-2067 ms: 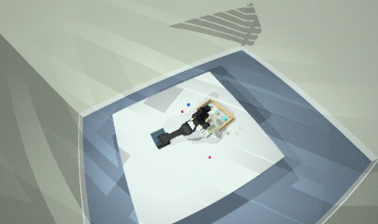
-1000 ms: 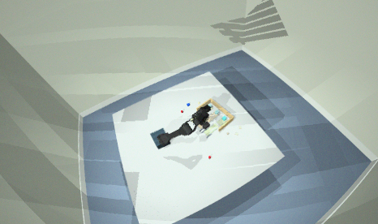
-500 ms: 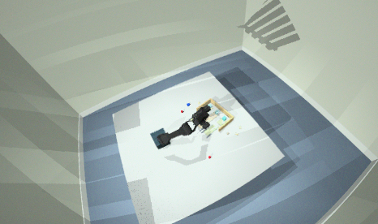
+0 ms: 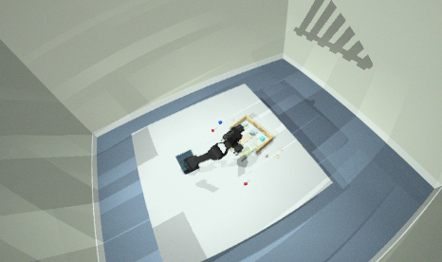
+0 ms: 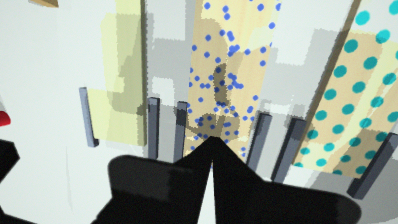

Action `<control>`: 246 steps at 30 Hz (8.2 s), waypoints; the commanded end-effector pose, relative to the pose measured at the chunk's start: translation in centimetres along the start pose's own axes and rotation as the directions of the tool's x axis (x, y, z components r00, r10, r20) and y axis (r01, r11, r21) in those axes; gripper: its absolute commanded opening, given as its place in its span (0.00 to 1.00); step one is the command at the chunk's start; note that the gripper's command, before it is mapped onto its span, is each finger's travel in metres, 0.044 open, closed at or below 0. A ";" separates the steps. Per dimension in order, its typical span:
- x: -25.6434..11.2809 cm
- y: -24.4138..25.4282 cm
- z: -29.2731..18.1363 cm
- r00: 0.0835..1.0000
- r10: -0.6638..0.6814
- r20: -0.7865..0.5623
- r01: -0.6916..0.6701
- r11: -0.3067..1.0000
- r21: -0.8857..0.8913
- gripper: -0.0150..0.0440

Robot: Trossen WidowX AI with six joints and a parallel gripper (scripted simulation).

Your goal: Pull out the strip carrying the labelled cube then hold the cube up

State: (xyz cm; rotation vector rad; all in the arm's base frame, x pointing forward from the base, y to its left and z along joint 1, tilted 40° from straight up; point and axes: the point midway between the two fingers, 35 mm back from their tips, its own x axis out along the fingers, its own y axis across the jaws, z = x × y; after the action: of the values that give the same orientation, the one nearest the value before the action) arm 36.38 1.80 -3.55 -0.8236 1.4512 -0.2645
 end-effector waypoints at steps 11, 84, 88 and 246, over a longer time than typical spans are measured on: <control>0.7 0.1 -2.8 1.000 -0.003 -0.025 0.002 1.000 -0.012 0.25; 0.6 0.2 -12.8 1.000 -0.003 -0.030 0.002 1.000 -0.016 0.25; 0.6 0.2 -13.2 1.000 -0.003 -0.031 0.002 1.000 -0.017 0.25; -1.7 -0.5 5.6 1.000 -0.001 -0.020 -0.001 0.991 -0.137 0.68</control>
State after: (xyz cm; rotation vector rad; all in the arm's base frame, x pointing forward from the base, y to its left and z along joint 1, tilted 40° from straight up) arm 41.76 5.12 -1.67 -0.9230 1.4861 -0.1728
